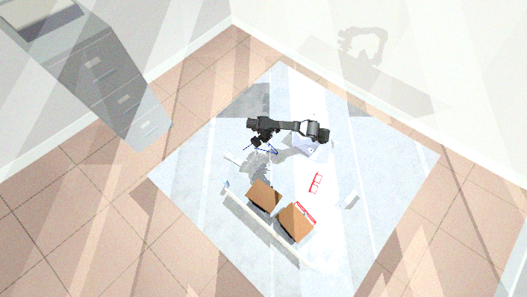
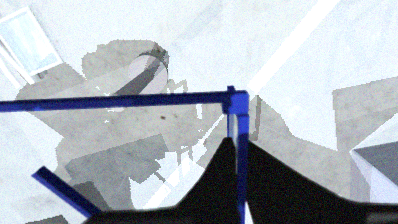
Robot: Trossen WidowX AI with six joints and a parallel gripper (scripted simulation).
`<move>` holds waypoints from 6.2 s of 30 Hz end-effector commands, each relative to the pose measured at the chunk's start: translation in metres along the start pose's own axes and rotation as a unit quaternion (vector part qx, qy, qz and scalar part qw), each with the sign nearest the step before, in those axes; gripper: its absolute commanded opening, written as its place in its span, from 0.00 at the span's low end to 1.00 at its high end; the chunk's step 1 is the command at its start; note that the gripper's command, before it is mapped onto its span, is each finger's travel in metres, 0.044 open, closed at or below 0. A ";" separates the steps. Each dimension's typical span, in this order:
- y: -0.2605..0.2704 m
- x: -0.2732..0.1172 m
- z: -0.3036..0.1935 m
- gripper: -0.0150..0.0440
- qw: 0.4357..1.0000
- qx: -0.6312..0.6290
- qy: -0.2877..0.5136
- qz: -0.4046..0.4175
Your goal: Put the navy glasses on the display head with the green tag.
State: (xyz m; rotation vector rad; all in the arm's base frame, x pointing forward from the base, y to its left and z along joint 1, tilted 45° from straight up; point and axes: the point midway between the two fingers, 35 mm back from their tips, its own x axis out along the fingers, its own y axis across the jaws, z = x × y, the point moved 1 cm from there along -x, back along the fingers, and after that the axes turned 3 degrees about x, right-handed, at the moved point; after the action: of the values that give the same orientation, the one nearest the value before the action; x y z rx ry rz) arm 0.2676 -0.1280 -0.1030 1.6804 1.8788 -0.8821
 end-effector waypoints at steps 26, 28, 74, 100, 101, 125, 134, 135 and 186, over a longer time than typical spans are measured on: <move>0.024 0.015 0.042 0.25 0.969 0.249 -0.004 0.002; 0.025 0.026 0.043 0.25 0.969 0.249 -0.004 0.002; 0.009 0.056 0.044 0.25 0.969 0.249 -0.004 0.002; -0.008 0.056 0.049 0.25 0.968 0.249 -0.004 0.001; -0.008 0.056 0.049 0.25 0.968 0.249 -0.004 0.001; -0.024 0.056 0.059 0.25 0.968 0.250 -0.005 0.001; -0.030 0.056 0.065 0.25 0.968 0.250 -0.005 0.001; -0.030 0.056 0.065 0.25 0.968 0.250 -0.005 0.001; -0.036 0.056 0.072 0.25 0.968 0.250 -0.005 0.001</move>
State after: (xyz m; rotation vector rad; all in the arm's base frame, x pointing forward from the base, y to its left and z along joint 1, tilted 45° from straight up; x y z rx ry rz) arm 0.2184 -0.1457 -0.1870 1.9492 1.7367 -1.4470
